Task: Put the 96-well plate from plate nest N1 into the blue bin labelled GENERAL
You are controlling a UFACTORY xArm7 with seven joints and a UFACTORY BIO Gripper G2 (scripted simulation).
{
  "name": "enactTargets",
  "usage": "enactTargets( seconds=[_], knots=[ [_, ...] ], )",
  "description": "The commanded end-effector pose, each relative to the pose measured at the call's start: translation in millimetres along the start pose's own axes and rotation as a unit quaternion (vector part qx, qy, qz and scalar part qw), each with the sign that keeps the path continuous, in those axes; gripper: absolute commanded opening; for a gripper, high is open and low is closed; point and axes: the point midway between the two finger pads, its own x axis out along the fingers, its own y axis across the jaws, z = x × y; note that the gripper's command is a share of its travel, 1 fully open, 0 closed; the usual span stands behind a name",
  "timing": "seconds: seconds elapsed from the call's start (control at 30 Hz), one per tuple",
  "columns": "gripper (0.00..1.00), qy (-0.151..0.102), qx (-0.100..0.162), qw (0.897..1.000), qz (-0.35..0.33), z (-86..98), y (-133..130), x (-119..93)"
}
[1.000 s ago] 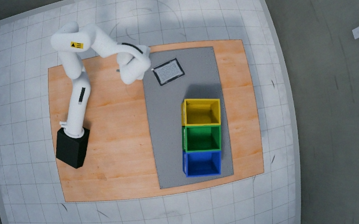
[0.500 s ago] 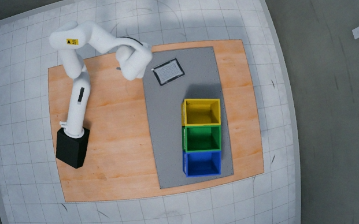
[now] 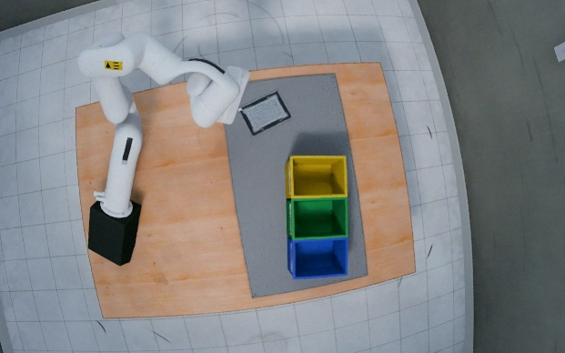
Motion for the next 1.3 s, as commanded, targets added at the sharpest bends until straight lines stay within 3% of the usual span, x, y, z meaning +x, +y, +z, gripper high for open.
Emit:
enactTargets(
  seconds=[0.0, 0.1, 0.2, 0.4, 0.5, 0.67, 0.77, 0.97, 1.07, 1.23, 1.27],
  knots=[
    [0.37, 0.039, 0.001, 0.999, -0.023, -17.3, -7.7, -17.8],
    [0.37, 0.039, 0.001, 0.999, -0.023, -19.4, -8.5, -19.9],
    [0.37, 0.080, 0.008, 0.995, -0.051, -29.5, -11.2, -30.7],
    [0.37, 0.082, 0.008, 0.995, -0.052, -38.1, -13.5, -40.0],
    [0.37, 0.122, 0.018, 0.989, -0.081, -48.0, -15.0, -51.2],
    [0.37, 0.124, 0.018, 0.989, -0.082, -56.2, -16.1, -60.5],
    [0.37, 0.161, 0.030, 0.980, -0.112, -65.9, -16.0, -71.9],
    [0.37, 0.163, 0.031, 0.980, -0.113, -73.7, -16.0, -81.1],
    [0.37, 0.199, 0.045, 0.968, -0.144, -81.1, -15.0, -94.0],
    [0.37, 0.201, 0.046, 0.968, -0.145, -87.0, -14.2, -104.1],
    [0.37, 0.212, 0.051, 0.963, -0.156, -88.8, -13.5, -108.7]
  ],
)
